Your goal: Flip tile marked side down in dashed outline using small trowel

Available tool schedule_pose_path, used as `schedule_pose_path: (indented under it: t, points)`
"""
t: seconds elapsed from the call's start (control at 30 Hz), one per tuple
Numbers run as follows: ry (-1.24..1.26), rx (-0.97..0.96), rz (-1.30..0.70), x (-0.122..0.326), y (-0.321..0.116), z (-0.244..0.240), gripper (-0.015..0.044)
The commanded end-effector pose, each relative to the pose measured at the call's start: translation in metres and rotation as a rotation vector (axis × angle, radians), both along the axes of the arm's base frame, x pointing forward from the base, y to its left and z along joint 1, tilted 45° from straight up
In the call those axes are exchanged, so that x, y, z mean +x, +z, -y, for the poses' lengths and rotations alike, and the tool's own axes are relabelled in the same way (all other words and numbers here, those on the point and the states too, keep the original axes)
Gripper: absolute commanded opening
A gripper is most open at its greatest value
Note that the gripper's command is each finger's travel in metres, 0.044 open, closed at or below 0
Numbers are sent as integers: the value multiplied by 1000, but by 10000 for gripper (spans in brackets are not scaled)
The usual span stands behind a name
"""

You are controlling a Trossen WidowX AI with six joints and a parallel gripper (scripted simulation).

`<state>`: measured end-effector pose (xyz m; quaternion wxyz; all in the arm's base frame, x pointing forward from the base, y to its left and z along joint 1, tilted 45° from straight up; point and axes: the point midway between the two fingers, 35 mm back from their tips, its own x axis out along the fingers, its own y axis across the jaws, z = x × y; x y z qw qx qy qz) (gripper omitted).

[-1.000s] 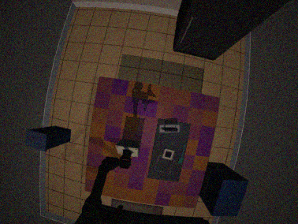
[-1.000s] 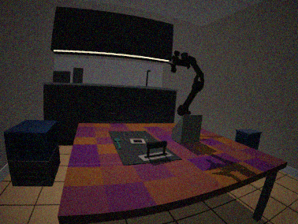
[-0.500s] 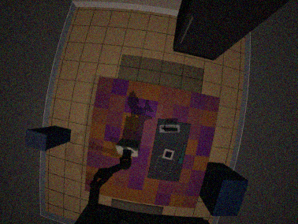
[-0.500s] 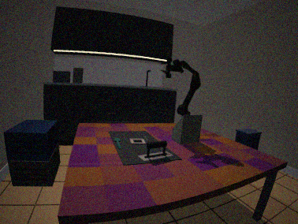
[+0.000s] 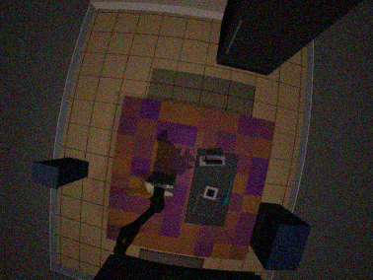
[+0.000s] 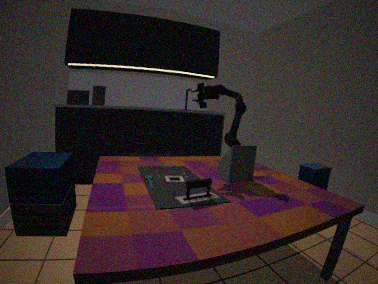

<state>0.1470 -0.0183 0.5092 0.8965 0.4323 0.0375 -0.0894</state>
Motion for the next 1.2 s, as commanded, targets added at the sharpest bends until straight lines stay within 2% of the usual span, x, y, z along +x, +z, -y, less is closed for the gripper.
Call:
schedule_pose_path:
  t: [0.0,0.27,0.67,0.87,1.17]
  points:
    - [6,53,-70,24,-10,32,270]
    - [19,125,-209,71,-38,70,270]
    - [50,172,-430,143,-94,91,270]
    - [83,181,-567,187,-136,90,270]
    - [161,180,-783,244,-213,61,270]
